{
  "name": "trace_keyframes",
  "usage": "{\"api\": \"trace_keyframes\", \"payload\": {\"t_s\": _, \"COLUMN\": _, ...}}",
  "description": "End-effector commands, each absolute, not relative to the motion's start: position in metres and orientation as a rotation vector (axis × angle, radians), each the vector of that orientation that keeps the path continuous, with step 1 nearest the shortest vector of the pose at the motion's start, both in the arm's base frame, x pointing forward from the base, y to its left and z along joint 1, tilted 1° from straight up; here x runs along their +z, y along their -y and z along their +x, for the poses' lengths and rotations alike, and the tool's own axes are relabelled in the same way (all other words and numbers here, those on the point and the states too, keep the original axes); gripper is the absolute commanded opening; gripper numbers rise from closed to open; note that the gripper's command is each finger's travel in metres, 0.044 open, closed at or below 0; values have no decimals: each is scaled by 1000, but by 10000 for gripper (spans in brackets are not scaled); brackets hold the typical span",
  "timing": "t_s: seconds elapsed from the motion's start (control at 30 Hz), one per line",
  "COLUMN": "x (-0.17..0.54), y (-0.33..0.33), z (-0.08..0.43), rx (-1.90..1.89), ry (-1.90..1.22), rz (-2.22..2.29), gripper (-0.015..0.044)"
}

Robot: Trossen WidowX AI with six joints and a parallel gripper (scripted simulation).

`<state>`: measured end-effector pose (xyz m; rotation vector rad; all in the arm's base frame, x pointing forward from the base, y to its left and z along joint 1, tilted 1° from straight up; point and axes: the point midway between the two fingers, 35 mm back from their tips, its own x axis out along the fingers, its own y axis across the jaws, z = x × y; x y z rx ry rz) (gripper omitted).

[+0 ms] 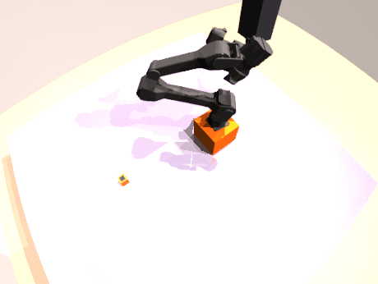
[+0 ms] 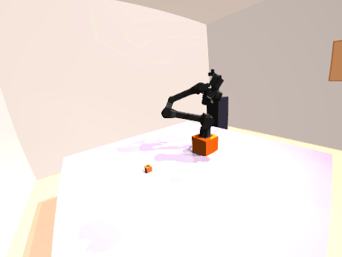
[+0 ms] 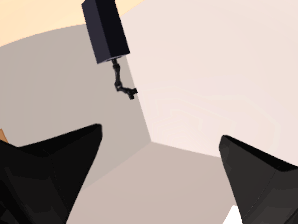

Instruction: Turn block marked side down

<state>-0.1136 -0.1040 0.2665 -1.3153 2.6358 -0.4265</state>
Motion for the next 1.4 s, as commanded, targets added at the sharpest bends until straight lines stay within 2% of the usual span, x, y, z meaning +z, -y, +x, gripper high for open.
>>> {"api": "trace_keyframes", "payload": {"t_s": 0.0, "x": 267, "y": 103, "z": -115, "rx": -420, "ry": -2644, "rz": -1304, "gripper": 426}}
{"api": "trace_keyframes", "payload": {"t_s": 0.03, "x": 268, "y": 99, "z": -119, "rx": -401, "ry": -2669, "rz": -1271, "gripper": 440}}
{"api": "trace_keyframes", "payload": {"t_s": 0.33, "x": 275, "y": 13, "z": -170, "rx": -18, "ry": -2921, "rz": -628, "gripper": 440}}
{"api": "trace_keyframes", "payload": {"t_s": 0.7, "x": 273, "y": -91, "z": -174, "rx": 330, "ry": -2837, "rz": -49, "gripper": 440}}
{"api": "trace_keyframes", "payload": {"t_s": 0.97, "x": 260, "y": -187, "z": -130, "rx": 558, "ry": -2537, "rz": 325, "gripper": 440}}
{"api": "trace_keyframes", "payload": {"t_s": 1.37, "x": 233, "y": -272, "z": -6, "rx": 604, "ry": -2071, "rz": 586, "gripper": 440}}
